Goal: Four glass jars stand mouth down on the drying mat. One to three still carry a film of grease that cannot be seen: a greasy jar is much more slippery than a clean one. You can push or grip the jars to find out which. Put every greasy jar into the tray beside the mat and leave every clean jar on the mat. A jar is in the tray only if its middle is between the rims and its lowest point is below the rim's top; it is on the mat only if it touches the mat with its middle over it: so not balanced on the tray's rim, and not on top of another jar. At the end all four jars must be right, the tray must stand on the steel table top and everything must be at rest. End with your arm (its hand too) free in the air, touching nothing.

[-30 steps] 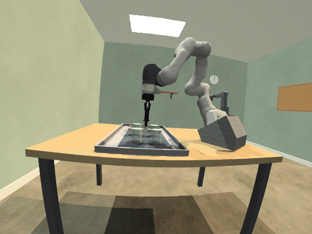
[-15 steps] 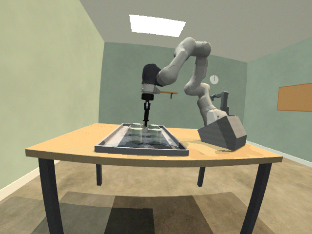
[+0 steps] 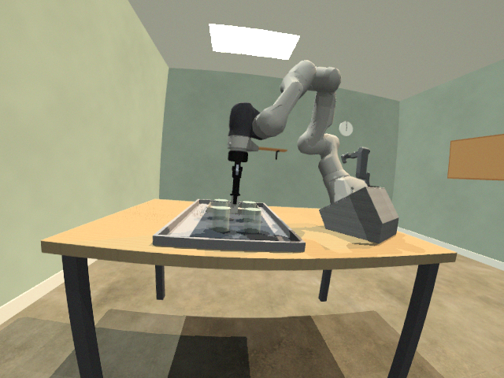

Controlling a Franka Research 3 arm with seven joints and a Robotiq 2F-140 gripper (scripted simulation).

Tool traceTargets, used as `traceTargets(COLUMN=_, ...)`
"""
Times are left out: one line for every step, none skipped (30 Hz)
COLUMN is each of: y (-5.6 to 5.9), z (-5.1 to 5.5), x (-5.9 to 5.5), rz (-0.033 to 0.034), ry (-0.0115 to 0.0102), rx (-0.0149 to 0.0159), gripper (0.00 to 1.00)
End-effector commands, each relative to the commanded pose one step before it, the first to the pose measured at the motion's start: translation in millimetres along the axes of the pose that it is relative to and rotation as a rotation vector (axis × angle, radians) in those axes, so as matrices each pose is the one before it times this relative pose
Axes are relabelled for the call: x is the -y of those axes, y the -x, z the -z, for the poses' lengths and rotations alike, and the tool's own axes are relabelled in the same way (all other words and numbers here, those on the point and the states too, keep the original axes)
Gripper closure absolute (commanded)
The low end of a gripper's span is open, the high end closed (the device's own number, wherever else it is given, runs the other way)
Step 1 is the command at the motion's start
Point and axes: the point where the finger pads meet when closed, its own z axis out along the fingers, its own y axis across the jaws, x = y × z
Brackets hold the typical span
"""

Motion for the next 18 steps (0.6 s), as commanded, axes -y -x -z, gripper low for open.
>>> traceTargets(y=-0.82, z=-0.28, x=-1.04, rz=0.00887, ry=-0.00009, rx=-0.00379, gripper=1.00)
traceTargets(y=0.13, z=0.00, x=0.00, rz=0.00000, ry=0.00000, rx=0.00000, gripper=1.00)
traceTargets(y=0.13, z=0.00, x=0.00, rz=0.00000, ry=0.00000, rx=0.00000, gripper=1.00)
traceTargets(y=0.13, z=0.00, x=0.00, rz=0.00000, ry=0.00000, rx=0.00000, gripper=1.00)
traceTargets(y=0.13, z=0.00, x=0.00, rz=0.00000, ry=0.00000, rx=0.00000, gripper=1.00)
traceTargets(y=0.13, z=0.00, x=0.00, rz=0.00000, ry=0.00000, rx=0.00000, gripper=1.00)
traceTargets(y=0.13, z=0.00, x=0.00, rz=0.00000, ry=0.00000, rx=0.00000, gripper=1.00)
traceTargets(y=0.13, z=0.00, x=0.00, rz=0.00000, ry=0.00000, rx=0.00000, gripper=1.00)
traceTargets(y=0.00, z=0.00, x=0.00, rz=0.00000, ry=0.00000, rx=0.00000, gripper=1.00)
traceTargets(y=0.00, z=0.00, x=0.00, rz=0.00000, ry=0.00000, rx=0.00000, gripper=1.00)
traceTargets(y=0.13, z=0.00, x=0.00, rz=0.00000, ry=0.00000, rx=0.00000, gripper=1.00)
traceTargets(y=0.13, z=0.00, x=0.00, rz=0.00000, ry=0.00000, rx=0.00000, gripper=1.00)
traceTargets(y=0.13, z=0.00, x=0.00, rz=0.00000, ry=0.00000, rx=0.00000, gripper=1.00)
traceTargets(y=0.13, z=0.00, x=0.00, rz=0.00000, ry=0.00000, rx=0.00000, gripper=1.00)
traceTargets(y=0.13, z=0.00, x=0.00, rz=0.00000, ry=0.00000, rx=0.00000, gripper=1.00)
traceTargets(y=0.13, z=0.00, x=0.00, rz=0.00000, ry=0.00000, rx=0.00000, gripper=1.00)
traceTargets(y=0.13, z=0.00, x=0.00, rz=0.00000, ry=0.00000, rx=0.00000, gripper=1.00)
traceTargets(y=0.13, z=0.00, x=0.00, rz=0.00000, ry=0.00000, rx=0.00000, gripper=1.00)
